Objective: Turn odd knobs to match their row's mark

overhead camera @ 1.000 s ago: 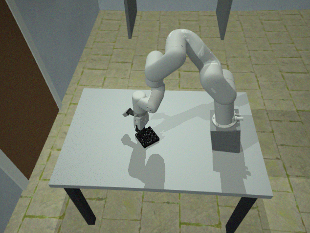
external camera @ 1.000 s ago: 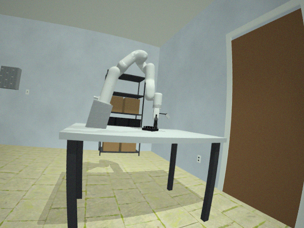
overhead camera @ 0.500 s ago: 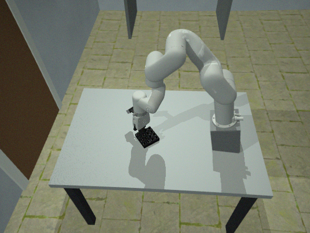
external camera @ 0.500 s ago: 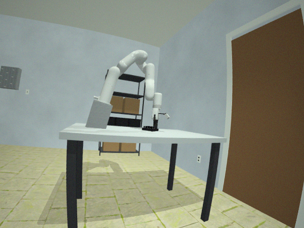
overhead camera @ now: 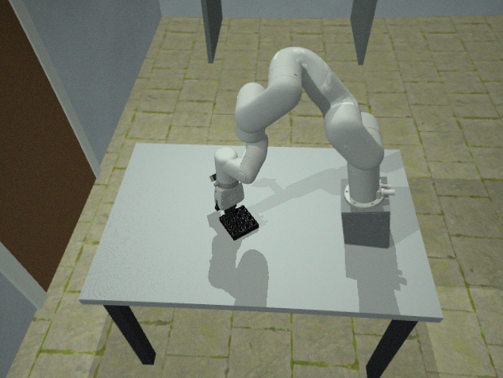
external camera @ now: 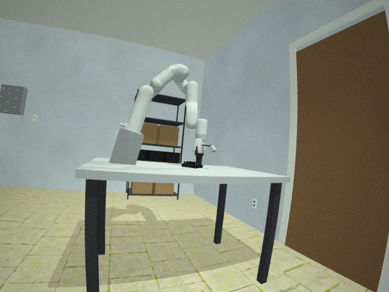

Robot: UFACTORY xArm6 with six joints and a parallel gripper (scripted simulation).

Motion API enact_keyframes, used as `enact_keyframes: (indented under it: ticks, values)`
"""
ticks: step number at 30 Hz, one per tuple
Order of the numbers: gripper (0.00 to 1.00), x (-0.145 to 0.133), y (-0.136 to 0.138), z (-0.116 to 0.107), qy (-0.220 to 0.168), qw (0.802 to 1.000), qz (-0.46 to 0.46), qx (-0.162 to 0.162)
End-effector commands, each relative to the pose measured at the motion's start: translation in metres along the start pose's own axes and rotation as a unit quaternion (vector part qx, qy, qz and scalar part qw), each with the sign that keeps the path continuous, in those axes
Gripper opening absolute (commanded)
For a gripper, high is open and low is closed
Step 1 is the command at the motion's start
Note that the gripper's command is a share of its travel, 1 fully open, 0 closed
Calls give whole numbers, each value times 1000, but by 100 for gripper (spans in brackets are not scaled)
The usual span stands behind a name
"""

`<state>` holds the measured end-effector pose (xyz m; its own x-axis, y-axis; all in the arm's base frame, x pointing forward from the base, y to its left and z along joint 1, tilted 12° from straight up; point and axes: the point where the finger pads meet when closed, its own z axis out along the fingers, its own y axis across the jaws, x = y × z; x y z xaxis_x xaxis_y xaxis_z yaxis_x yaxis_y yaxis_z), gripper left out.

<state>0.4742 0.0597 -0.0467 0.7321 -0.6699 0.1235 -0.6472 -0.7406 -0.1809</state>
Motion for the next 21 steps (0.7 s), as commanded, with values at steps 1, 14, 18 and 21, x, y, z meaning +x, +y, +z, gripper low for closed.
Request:
enact_keyframes:
  ticks: [1, 14, 18, 21]
  values:
    - [8, 1, -1, -1, 9, 999, 28, -15]
    - [8, 1, -1, -1, 9, 999, 42, -15]
    - [8, 1, -1, -1, 9, 999, 43, -15]
    - [8, 1, -1, -1, 9, 999, 43, -15]
